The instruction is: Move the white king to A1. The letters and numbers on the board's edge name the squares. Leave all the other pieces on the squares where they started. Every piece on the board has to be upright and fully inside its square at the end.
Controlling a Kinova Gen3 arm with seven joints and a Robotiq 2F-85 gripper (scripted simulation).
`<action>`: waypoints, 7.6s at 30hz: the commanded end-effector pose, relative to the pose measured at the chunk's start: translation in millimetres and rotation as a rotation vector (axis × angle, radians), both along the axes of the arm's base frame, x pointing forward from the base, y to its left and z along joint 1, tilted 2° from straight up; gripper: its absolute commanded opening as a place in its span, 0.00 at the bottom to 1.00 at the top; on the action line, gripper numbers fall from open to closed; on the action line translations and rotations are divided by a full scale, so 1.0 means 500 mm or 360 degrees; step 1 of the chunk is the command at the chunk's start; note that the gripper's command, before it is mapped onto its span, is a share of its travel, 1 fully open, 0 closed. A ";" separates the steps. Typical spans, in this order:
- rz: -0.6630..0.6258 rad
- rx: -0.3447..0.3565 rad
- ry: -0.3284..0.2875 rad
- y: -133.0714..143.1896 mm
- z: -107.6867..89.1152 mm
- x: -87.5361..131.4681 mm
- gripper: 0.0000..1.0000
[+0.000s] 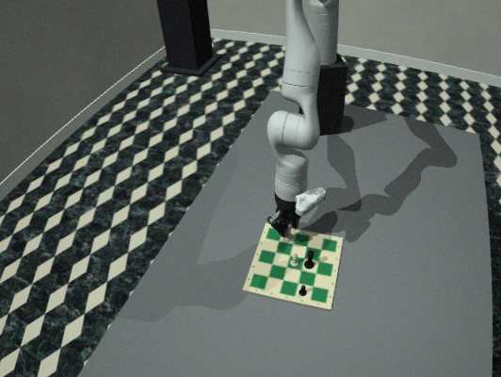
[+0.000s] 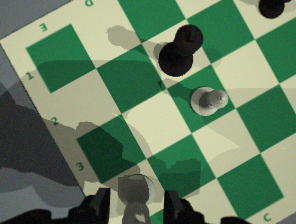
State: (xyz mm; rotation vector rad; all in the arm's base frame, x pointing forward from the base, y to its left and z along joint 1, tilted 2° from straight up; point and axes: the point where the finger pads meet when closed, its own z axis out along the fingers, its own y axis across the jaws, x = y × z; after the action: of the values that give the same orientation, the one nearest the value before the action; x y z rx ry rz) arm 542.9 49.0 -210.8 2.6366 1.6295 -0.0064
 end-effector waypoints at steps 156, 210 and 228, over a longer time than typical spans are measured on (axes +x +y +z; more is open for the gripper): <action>0.0887 -0.0017 0.0030 0.255 0.017 0.280 0.00; 0.0887 -0.0017 0.0030 0.254 0.007 0.281 0.00; 0.0886 -0.0017 0.0030 0.254 0.007 0.281 0.00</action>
State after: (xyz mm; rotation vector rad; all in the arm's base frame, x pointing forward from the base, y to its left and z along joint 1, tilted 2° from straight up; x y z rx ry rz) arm 682.3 175.5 -208.9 2.0888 2.2938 -0.0253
